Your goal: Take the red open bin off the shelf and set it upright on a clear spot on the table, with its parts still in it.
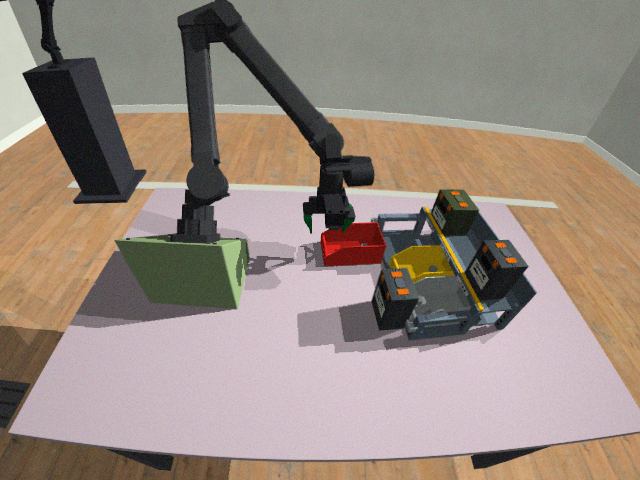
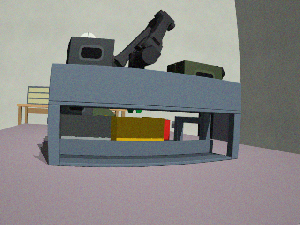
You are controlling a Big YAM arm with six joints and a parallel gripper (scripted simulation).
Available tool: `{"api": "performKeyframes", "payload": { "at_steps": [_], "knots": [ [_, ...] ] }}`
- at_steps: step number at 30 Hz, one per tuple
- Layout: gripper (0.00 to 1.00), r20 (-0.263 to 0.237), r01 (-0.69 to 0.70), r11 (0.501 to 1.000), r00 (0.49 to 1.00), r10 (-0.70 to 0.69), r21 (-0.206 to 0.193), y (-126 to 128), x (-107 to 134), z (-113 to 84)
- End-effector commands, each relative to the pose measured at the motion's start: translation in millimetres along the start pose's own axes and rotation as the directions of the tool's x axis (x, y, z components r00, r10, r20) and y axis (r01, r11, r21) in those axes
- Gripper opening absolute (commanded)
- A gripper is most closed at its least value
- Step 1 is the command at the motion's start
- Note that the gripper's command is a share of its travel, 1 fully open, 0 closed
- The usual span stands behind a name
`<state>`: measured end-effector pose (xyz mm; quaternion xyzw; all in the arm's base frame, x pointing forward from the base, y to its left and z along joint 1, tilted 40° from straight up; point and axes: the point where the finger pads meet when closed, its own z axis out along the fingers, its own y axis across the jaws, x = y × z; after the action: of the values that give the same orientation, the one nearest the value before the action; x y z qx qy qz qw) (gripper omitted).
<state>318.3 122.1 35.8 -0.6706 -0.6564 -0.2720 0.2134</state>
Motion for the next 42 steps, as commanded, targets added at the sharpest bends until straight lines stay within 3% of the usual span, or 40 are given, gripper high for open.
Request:
{"api": "performKeyframes", "payload": {
  "at_steps": [1,3,5,20,21,42],
  "knots": [
    [0.9,-0.005,0.039,0.999,0.999,-0.039,-0.028,13,6,-14.1],
    [0.9,-0.006,0.046,0.999,0.999,-0.046,-0.006,6,8,-9.0],
    [0.9,-0.004,0.041,0.999,0.999,-0.041,-0.032,15,6,-19.0],
    [0.9,-0.004,0.043,0.999,0.999,-0.043,-0.021,11,6,-20.7],
    [0.0,-0.004,0.043,0.999,0.999,-0.043,-0.021,11,6,-20.6],
    [0.0,-0.004,0.043,0.999,0.999,-0.043,-0.021,11,6,-20.6]
  ]
}}
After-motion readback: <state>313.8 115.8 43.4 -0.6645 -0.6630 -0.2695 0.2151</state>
